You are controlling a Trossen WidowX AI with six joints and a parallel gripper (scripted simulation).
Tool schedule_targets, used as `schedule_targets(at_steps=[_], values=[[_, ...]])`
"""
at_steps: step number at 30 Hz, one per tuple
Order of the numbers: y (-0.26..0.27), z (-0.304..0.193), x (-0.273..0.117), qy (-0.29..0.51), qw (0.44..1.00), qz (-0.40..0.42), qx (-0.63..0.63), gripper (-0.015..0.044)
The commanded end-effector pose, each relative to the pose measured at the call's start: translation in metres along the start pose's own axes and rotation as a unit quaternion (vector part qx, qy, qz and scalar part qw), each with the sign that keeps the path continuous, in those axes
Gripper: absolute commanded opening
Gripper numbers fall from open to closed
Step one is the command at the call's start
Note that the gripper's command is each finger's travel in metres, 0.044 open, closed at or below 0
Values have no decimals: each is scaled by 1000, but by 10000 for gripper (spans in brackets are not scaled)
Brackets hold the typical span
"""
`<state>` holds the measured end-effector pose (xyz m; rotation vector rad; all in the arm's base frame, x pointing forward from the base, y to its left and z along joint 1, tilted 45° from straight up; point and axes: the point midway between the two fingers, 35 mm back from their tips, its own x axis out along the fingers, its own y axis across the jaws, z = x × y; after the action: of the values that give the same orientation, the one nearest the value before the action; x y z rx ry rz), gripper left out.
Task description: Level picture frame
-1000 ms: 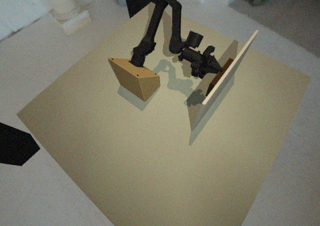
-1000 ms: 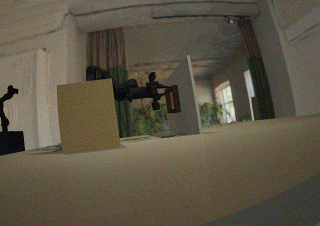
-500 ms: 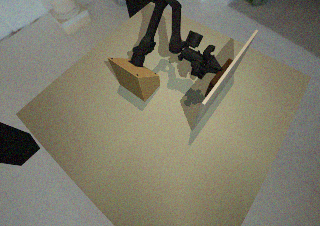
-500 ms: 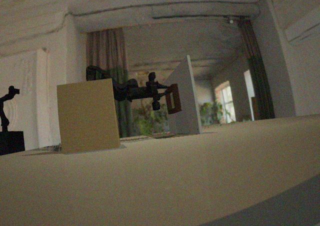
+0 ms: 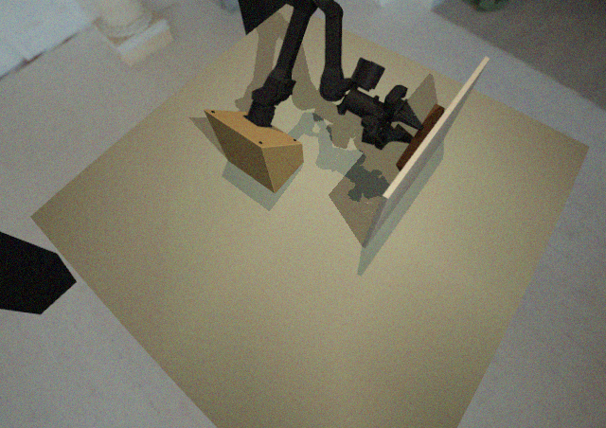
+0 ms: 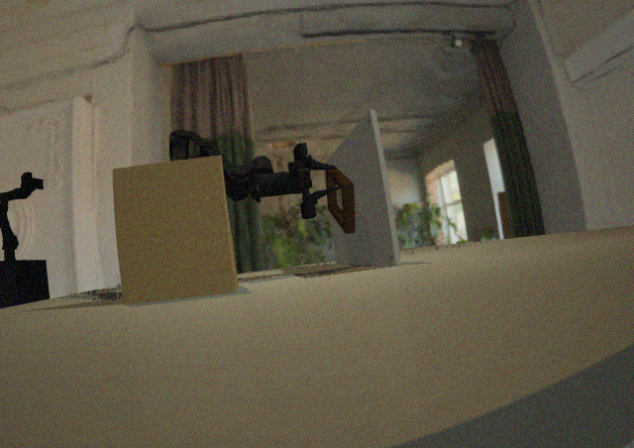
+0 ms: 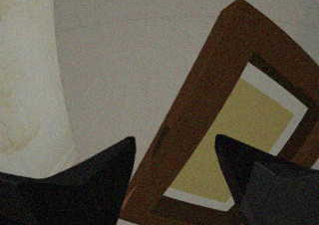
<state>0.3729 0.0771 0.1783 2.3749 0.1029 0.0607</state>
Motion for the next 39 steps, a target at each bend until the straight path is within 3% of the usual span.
schedule_targets(at_steps=[1, 11, 16, 24, 39], values=[[2, -5, -20, 0, 999, 0, 38, 260], [-3, 1, -96, -3, 979, -2, 203, 260], [10, -1, -91, 1, 981, -2, 191, 260], [56, 9, -114, -3, 979, -3, 204, 260], [56, 9, -115, -3, 979, -3, 205, 260]])
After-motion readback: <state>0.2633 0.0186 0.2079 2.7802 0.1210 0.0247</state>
